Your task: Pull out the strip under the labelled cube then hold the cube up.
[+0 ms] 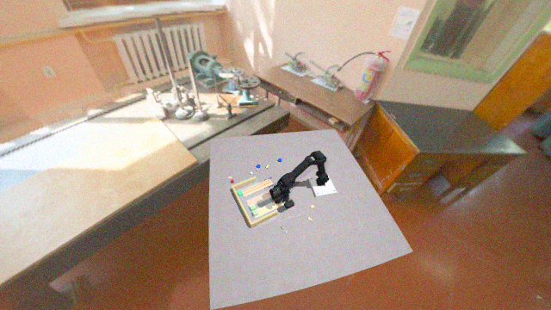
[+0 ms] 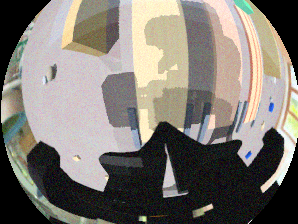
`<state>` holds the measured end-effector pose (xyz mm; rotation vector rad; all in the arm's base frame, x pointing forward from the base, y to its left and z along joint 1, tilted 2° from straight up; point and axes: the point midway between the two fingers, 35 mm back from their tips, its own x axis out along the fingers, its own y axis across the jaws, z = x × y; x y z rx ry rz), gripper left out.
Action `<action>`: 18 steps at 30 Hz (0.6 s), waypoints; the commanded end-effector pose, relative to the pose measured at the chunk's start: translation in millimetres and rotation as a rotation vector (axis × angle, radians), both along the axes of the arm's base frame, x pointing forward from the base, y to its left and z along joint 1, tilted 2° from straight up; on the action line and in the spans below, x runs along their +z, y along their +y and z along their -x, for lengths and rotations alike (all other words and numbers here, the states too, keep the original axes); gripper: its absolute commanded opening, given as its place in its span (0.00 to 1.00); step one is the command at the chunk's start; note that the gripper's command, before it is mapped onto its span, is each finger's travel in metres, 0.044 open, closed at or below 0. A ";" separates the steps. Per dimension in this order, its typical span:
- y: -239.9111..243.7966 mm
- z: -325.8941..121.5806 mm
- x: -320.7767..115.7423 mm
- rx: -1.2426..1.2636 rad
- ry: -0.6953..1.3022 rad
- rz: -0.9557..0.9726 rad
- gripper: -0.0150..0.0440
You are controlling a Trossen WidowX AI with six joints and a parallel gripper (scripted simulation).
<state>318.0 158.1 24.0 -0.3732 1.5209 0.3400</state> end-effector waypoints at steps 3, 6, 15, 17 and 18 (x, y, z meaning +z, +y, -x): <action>0.5 -0.5 -1.0 0.003 -0.001 -0.004 0.25; 0.5 -0.5 -1.3 0.003 -0.001 -0.004 0.25; 0.5 -0.5 -2.2 0.003 -0.001 -0.004 0.25; 0.5 -0.5 -2.4 0.003 -0.001 -0.004 0.25; 0.5 -0.5 -2.5 0.003 -0.001 -0.004 0.25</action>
